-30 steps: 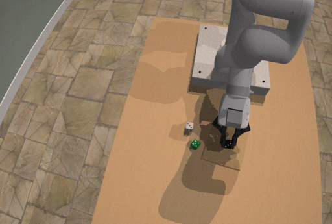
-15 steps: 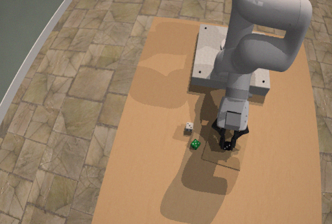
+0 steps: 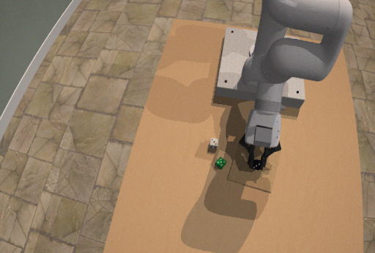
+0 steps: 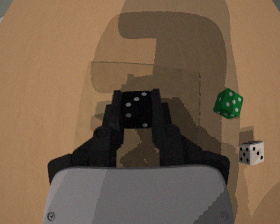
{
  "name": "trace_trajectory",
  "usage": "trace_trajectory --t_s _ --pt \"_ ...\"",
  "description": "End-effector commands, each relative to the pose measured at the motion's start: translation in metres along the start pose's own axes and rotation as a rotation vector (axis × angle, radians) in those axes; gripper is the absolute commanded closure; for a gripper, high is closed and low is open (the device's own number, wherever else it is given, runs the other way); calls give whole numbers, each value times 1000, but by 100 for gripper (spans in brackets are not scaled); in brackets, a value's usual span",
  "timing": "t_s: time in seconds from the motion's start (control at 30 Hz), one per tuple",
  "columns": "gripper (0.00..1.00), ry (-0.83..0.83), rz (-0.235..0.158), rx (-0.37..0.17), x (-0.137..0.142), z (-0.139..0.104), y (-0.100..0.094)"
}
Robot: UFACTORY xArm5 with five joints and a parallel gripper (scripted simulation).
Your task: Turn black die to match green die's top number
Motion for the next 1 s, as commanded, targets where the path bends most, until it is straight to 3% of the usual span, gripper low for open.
trace_trajectory --t_s 0.0,0.97 --pt "79 0 0 2 0 1 0" --pt "79 -16 -3 1 2 -4 4"
Point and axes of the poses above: the point where the finger pads meet when closed, its own y axis out along the fingers, its own x axis across the jaws, z = x × y, the point moved 9 cm from there along -y, back along the fingers, and after that the axes turned 7 degrees about y, right-handed, at the moved point
